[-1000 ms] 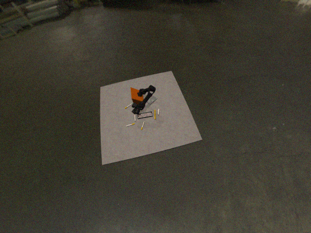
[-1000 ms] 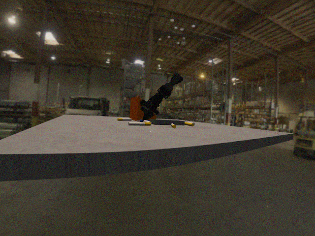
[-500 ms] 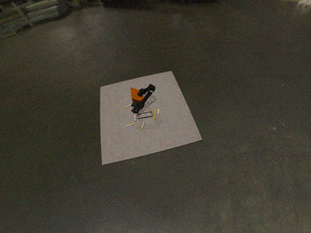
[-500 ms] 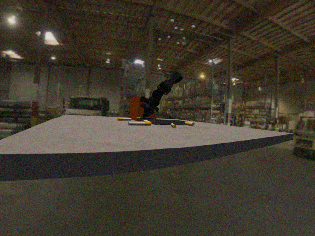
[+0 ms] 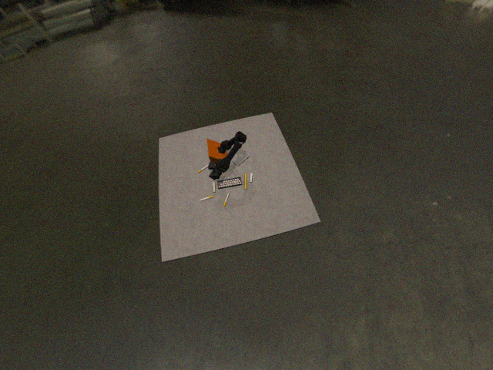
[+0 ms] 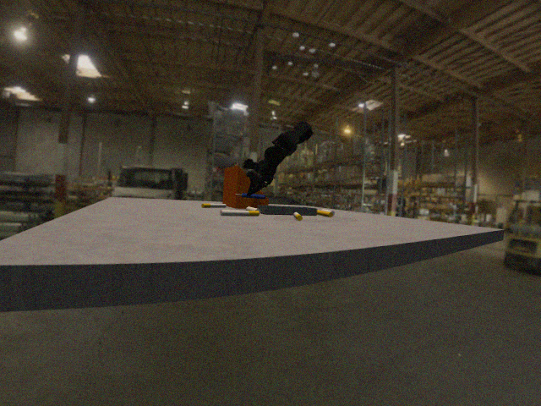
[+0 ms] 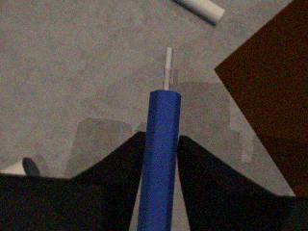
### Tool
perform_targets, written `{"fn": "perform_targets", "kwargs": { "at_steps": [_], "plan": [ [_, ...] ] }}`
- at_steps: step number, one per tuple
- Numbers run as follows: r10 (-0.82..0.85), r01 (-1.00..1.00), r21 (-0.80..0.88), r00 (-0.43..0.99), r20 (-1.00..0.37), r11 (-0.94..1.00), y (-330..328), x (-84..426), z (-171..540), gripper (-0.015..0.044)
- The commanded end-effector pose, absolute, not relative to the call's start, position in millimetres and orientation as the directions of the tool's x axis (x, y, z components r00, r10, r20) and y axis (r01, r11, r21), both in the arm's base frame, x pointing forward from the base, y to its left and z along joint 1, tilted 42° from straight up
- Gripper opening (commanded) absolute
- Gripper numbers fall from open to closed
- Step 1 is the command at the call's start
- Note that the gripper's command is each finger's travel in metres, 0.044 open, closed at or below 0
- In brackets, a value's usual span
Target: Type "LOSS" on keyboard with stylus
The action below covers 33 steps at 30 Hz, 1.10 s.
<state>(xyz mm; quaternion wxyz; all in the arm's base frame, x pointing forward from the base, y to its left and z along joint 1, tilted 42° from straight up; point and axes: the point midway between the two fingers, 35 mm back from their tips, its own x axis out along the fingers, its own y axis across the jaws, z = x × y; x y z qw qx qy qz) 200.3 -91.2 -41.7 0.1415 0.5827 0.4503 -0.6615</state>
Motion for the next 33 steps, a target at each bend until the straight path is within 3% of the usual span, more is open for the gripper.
{"fn": "perform_targets", "kwargs": {
  "at_steps": [1, 17, 33],
  "plan": [
    [0.295, 0.808, -0.387, -0.276, -0.915, -0.444, -89, 210, -34, 0.0000],
    [0.164, 0.962, -0.251, -0.265, -0.950, 0.104, -80, 239, -11, 0.0000],
    [0.043, 0.712, -0.154, -0.251, -0.967, 0.685, -72, 263, 13, 0.0000]
  ]
}}
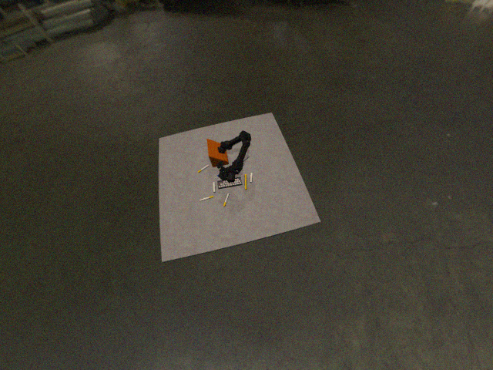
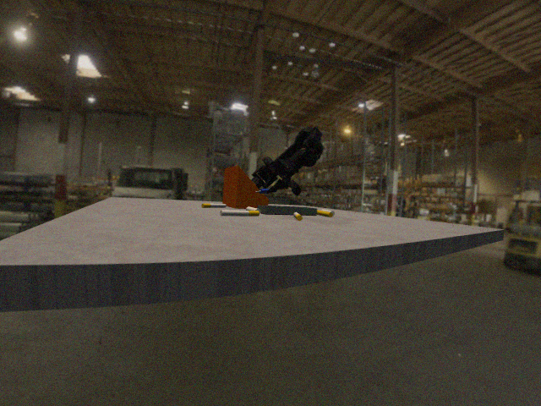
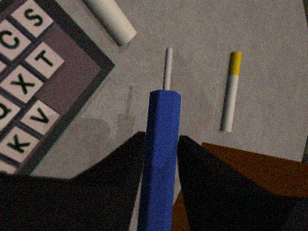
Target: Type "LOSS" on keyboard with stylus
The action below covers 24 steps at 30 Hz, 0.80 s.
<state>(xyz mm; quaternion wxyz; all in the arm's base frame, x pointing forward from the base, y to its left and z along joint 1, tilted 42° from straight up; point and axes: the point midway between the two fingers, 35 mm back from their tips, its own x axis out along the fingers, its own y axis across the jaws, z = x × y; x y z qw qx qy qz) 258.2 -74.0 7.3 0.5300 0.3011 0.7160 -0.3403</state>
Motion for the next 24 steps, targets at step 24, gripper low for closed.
{"fn": "perform_targets", "kwargs": {
  "at_steps": [24],
  "plan": [
    [-0.126, -0.179, -0.093, -0.185, -0.975, 0.979, -53, 295, 55, 0.0000]
  ]
}}
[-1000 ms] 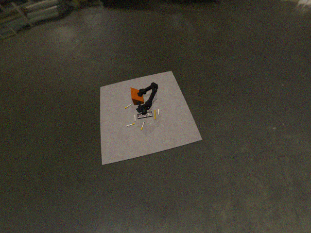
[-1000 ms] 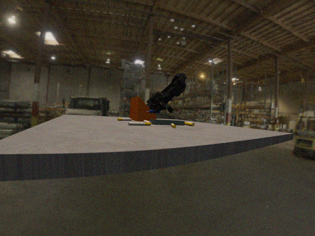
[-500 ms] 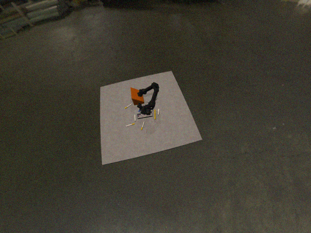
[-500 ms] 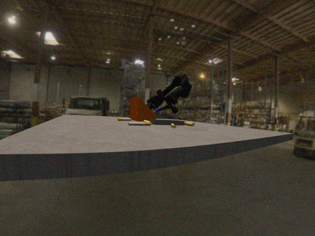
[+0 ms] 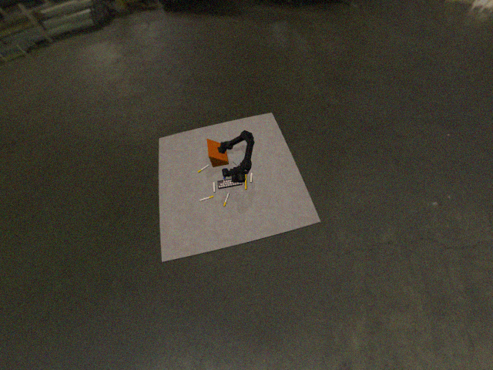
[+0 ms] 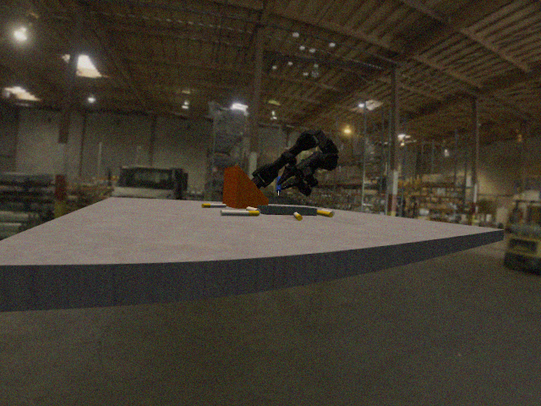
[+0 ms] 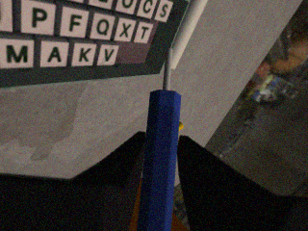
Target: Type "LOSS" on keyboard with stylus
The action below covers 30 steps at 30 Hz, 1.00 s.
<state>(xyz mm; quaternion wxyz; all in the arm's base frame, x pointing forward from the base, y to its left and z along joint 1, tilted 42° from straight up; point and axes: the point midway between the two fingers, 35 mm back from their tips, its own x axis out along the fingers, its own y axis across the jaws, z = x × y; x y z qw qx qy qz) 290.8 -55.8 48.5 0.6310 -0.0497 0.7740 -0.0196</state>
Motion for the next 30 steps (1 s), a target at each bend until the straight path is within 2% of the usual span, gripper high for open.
{"fn": "perform_targets", "kwargs": {
  "at_steps": [1, 9, 17, 30],
  "plan": [
    [-0.133, -0.220, -0.092, -0.182, -0.974, 0.971, -52, 296, 57, 0.0000],
    [-0.184, -0.523, -0.081, -0.148, -0.972, 0.849, -42, 304, 73, 0.0000],
    [-0.231, -0.767, -0.065, -0.111, -0.967, 0.638, -33, 312, 89, 0.0000],
    [-0.296, -0.980, -0.015, -0.046, -0.954, 0.198, -18, 322, 115, 0.0000]
  ]
}}
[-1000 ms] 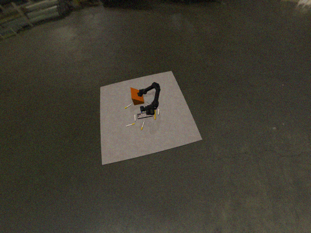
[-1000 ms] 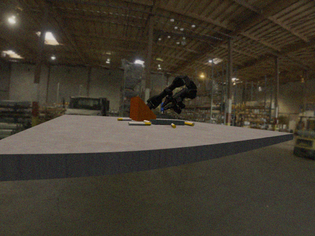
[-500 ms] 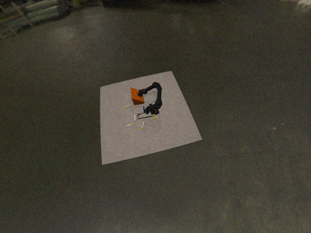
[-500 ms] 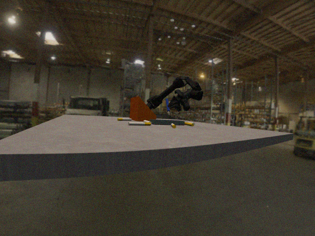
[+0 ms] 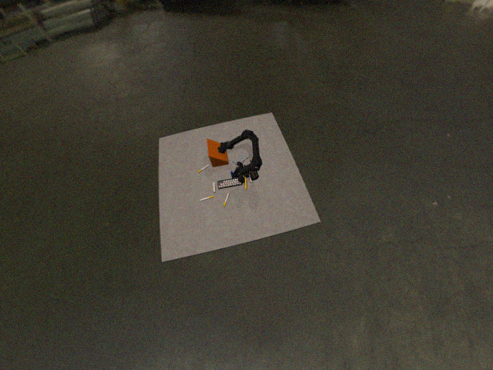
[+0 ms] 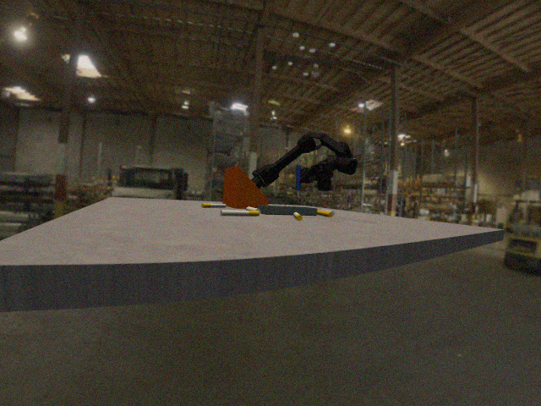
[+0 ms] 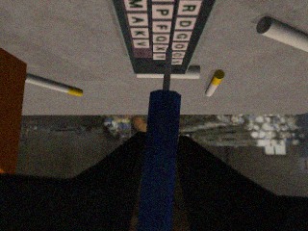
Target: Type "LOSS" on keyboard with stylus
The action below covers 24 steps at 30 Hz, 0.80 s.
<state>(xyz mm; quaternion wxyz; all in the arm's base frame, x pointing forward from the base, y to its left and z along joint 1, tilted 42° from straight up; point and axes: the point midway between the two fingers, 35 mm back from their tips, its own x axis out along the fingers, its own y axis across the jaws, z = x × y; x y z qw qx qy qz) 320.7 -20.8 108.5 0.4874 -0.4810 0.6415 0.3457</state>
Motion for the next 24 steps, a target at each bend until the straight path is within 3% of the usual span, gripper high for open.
{"fn": "perform_targets", "kwargs": {
  "at_steps": [1, 24],
  "plan": [
    [-0.297, -0.981, -0.014, -0.045, -0.954, 0.192, -18, 323, 116, 0.0000],
    [-0.296, -0.981, -0.013, -0.045, -0.954, 0.192, 6, 325, 90, 0.0000]
  ]
}}
